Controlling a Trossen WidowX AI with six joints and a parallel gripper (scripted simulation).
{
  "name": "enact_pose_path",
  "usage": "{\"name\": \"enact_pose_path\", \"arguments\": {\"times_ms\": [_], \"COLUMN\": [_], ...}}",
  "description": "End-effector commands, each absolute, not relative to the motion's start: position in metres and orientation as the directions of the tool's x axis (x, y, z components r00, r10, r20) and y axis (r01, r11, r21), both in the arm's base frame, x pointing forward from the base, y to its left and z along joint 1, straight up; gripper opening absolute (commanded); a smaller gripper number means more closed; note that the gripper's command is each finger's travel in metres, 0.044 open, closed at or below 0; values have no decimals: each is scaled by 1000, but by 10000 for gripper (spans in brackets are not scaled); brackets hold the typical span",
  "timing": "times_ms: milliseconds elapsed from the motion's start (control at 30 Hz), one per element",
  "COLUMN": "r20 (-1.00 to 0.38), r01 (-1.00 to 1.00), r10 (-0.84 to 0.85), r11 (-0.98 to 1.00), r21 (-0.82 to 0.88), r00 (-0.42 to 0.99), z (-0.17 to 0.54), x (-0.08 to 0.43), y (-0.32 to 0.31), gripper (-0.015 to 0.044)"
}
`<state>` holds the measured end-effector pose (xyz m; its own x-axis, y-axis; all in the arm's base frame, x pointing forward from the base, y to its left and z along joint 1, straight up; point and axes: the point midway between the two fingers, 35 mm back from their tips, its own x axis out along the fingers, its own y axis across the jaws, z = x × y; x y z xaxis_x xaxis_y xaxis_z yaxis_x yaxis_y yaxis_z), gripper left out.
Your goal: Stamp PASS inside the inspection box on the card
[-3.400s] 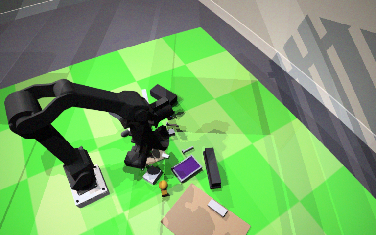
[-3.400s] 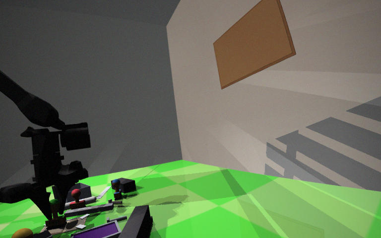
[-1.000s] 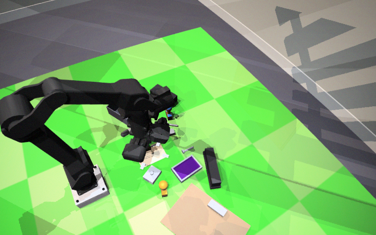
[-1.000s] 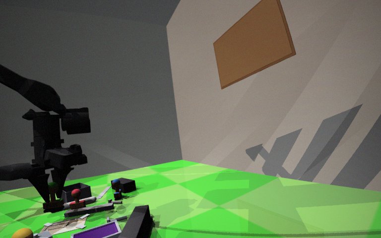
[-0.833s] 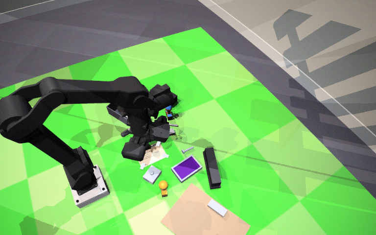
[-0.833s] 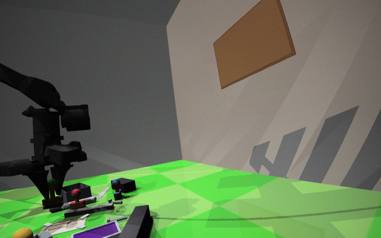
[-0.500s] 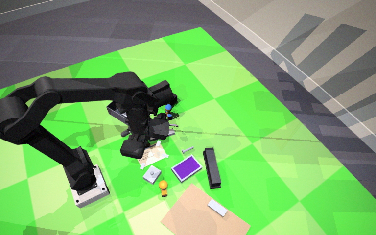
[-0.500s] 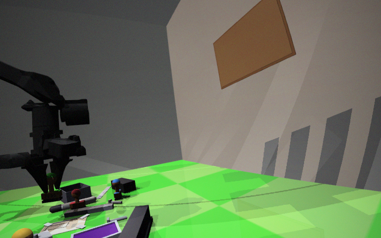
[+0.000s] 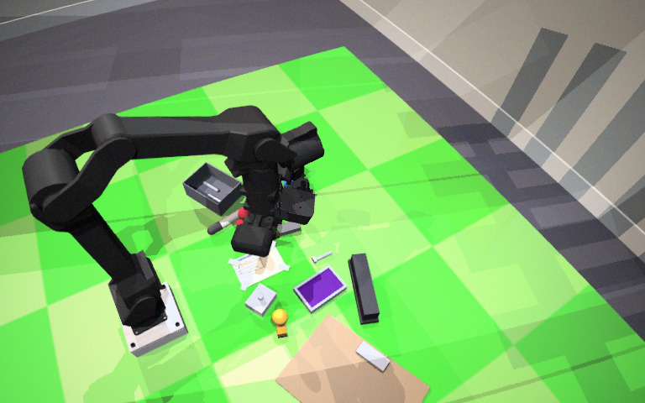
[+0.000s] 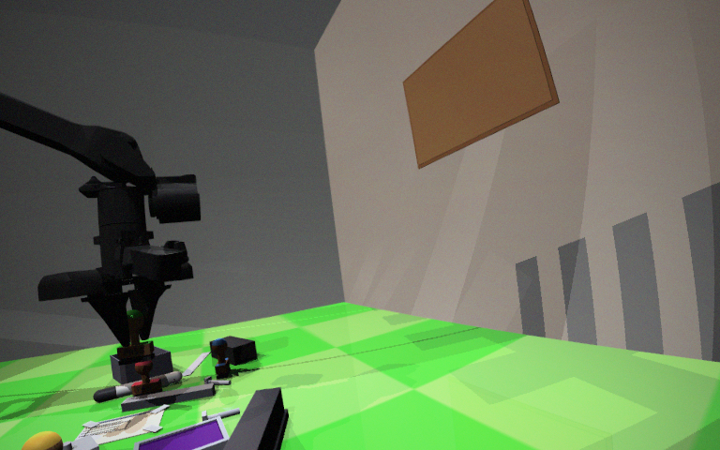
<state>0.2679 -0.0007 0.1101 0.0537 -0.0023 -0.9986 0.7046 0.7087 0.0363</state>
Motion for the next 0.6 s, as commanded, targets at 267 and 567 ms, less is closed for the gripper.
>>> {"name": "enact_pose_path", "arguments": {"times_ms": [267,567], "r20": [-999,-999], "r01": [701,700], "r10": [-5,-6], "r11": [713,713], "r21": [32,34], "r00": [51,54], "z": [112,108], "x": [321,358], "y": [-8,-14], "gripper": [0,0]}}
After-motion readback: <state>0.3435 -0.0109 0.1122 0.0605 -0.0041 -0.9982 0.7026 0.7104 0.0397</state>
